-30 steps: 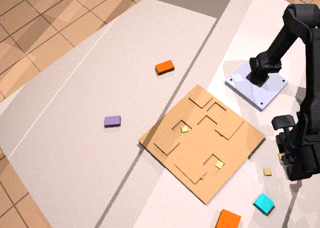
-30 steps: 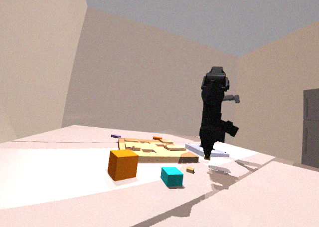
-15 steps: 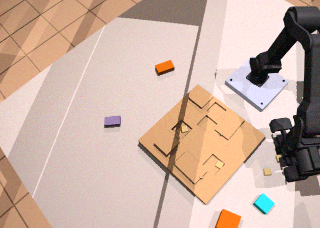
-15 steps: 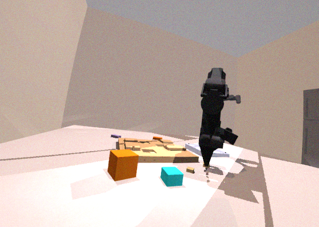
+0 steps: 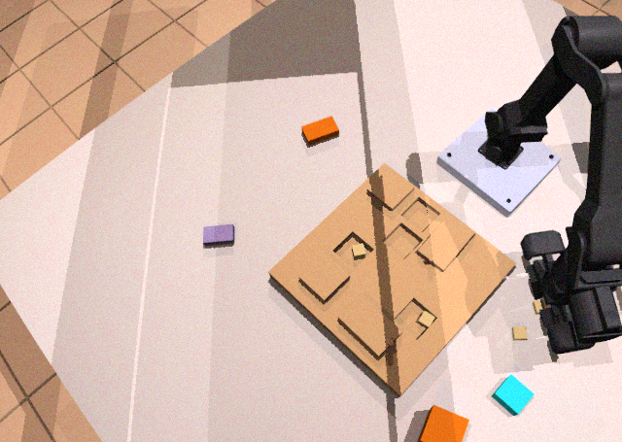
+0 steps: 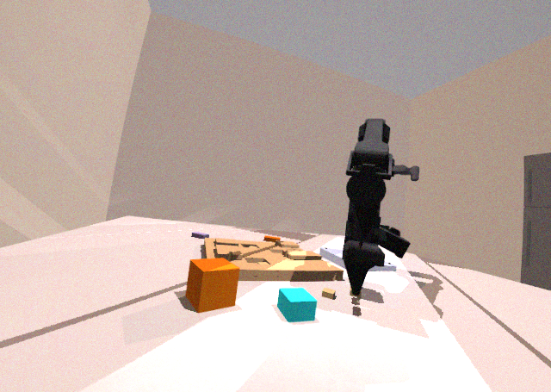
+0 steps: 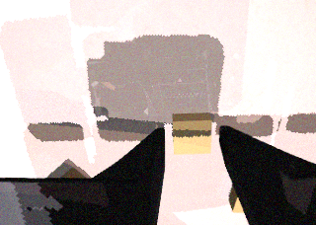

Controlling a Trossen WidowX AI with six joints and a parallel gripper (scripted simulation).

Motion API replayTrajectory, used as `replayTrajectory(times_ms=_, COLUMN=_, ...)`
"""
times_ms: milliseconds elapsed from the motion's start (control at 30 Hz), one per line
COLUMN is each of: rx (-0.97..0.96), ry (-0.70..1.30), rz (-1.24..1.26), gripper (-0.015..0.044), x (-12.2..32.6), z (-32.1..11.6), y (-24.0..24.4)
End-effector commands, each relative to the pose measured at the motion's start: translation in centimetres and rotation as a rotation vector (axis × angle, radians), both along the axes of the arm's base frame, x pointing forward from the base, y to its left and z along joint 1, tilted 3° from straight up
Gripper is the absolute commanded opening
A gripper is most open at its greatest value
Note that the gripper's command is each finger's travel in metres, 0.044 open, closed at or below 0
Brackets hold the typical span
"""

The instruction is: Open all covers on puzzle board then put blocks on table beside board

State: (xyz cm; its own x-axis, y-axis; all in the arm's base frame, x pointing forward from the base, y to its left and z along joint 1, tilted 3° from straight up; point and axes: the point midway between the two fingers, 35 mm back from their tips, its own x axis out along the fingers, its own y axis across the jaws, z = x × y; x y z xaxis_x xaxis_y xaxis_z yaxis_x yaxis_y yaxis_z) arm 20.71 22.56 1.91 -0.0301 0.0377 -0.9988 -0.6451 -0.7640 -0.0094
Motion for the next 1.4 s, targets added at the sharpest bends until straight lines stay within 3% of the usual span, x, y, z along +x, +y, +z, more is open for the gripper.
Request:
replayTrajectory(times_ms=0, rx=0.001, ry=-0.001, rz=0.000, gripper=0.0237, x=0.0, z=0.1, y=0.0)
replayTrajectory(times_ms=267, rx=0.001, ry=-0.001, rz=0.000, gripper=0.0440, x=0.0, z=0.3, y=0.0)
replayTrajectory(times_ms=1133, rx=0.000, ry=0.003, rz=-0.003, gripper=0.0440, x=0.2, z=7.7, y=-0.3)
replayTrajectory(times_ms=1200, rx=-0.002, ry=0.005, rz=-0.073, gripper=0.0387, x=0.6, z=7.7, y=-0.4)
replayTrajectory(times_ms=1367, rx=-0.013, ry=0.017, rz=-0.594, gripper=0.0256, x=3.1, z=7.7, y=-1.5)
